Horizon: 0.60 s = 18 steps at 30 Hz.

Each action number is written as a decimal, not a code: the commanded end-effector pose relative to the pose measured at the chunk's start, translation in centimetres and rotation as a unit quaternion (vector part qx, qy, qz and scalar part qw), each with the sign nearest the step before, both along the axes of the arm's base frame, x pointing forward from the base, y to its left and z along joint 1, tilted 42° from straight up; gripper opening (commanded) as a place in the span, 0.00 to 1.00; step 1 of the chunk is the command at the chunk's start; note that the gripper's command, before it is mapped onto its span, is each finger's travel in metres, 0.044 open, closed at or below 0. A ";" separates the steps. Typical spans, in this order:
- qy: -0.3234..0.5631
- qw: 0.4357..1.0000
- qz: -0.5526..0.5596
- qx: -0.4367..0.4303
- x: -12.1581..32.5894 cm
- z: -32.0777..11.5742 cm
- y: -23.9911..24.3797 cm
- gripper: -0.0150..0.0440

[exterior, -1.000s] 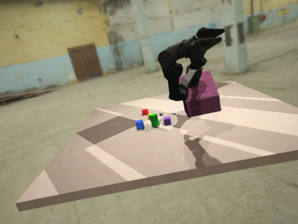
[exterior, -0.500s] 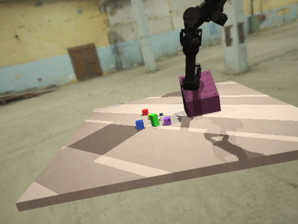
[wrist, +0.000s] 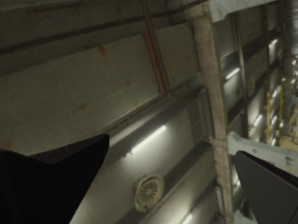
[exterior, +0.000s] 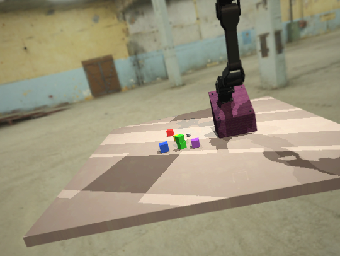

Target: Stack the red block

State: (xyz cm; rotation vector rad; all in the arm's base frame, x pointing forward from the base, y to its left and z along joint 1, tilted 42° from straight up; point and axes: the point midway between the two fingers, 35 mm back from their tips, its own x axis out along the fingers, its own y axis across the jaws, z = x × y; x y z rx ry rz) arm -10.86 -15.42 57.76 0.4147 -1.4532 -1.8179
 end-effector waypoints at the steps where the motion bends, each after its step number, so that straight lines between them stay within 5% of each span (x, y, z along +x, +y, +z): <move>1: 0.014 0.995 0.064 0.081 1.3 -2.8 -6.0 1.00; 18: 0.101 0.907 0.283 0.294 11.4 -13.3 -20.1 1.00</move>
